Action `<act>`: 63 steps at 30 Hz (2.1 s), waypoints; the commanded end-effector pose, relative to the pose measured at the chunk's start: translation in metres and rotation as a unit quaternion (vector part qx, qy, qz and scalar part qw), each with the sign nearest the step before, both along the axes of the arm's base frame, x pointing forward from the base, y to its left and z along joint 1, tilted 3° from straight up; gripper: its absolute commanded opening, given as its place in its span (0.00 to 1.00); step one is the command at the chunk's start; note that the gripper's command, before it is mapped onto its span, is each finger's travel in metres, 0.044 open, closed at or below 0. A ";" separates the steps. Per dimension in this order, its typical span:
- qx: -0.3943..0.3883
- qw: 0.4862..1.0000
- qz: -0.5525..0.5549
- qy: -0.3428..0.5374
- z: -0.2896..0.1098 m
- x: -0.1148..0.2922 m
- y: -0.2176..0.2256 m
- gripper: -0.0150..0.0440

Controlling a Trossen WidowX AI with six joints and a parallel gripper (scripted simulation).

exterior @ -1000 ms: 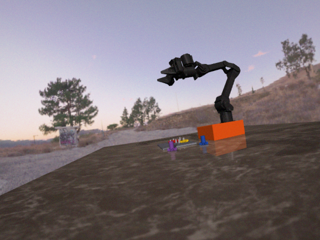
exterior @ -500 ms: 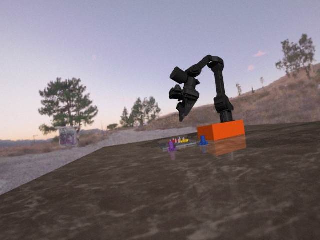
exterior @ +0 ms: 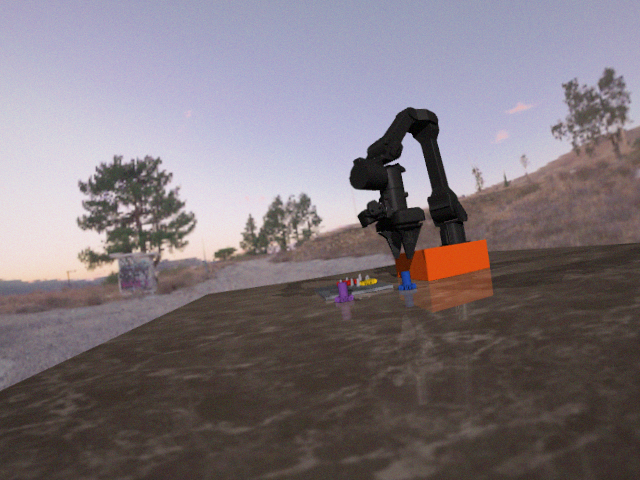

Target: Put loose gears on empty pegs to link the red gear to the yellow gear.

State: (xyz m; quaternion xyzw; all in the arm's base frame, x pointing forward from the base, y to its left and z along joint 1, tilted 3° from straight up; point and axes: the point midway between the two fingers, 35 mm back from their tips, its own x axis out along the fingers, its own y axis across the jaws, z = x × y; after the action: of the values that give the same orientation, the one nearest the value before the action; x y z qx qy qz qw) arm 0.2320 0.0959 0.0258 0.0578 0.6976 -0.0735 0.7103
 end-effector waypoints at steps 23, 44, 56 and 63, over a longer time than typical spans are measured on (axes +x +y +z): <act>-0.004 1.000 -0.002 0.005 -0.041 -0.002 -0.004 1.00; -0.004 1.000 -0.002 0.005 -0.042 -0.002 -0.004 0.38; -0.004 1.000 -0.002 0.005 -0.037 0.000 -0.002 0.25; -0.004 1.000 -0.002 0.005 -0.021 0.004 0.001 0.25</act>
State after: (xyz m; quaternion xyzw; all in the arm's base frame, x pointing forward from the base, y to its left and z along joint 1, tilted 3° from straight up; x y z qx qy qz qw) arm 0.2315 0.0949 -0.0045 0.0545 0.7042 -0.0781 0.7036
